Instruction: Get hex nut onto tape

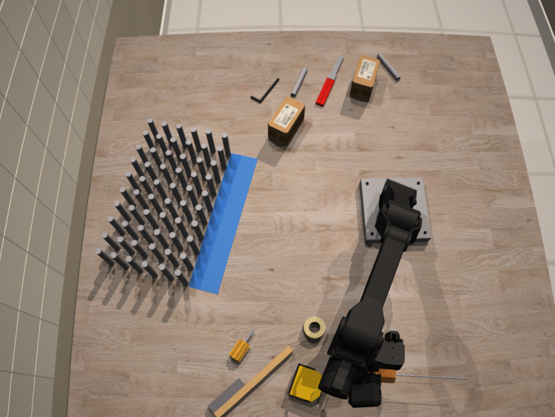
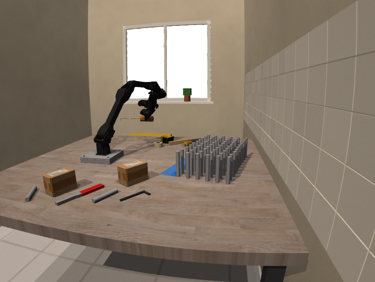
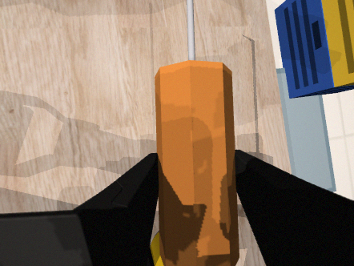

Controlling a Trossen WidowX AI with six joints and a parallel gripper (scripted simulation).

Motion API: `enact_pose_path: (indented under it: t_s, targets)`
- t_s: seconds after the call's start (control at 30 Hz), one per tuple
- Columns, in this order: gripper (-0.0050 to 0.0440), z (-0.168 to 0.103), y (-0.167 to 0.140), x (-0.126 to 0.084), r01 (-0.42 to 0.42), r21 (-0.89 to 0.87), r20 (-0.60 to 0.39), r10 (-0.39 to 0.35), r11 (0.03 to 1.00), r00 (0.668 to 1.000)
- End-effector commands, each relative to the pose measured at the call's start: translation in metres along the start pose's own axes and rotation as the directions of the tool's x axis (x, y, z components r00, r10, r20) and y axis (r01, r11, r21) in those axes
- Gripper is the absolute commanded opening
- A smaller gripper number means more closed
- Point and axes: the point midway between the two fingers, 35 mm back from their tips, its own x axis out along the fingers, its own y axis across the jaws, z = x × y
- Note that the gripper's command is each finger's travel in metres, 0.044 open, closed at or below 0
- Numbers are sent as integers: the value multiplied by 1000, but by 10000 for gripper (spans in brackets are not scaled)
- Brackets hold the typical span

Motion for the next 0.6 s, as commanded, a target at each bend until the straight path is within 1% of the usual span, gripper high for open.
enact_pose_path:
  t_s: [0.0, 0.13, 0.27, 0.37, 0.47, 0.53, 0.57]
  targets:
    - [-50, 11, -7, -29, 47, -23, -16, -48, 999, 999]
    - [-50, 17, -7, -40, 50, -25, -17, -51, 998, 999]
    - [-50, 17, -6, -44, 55, -13, -26, -56, 998, 998]
    - [-50, 11, 1, -42, 36, 45, -36, -35, 998, 999]
    - [-50, 4, 7, -47, 41, 128, -66, -33, 991, 997]
    - [-50, 4, 7, -47, 41, 128, -66, -33, 991, 997]
    - [-50, 1, 9, -49, 44, 160, -77, -32, 986, 996]
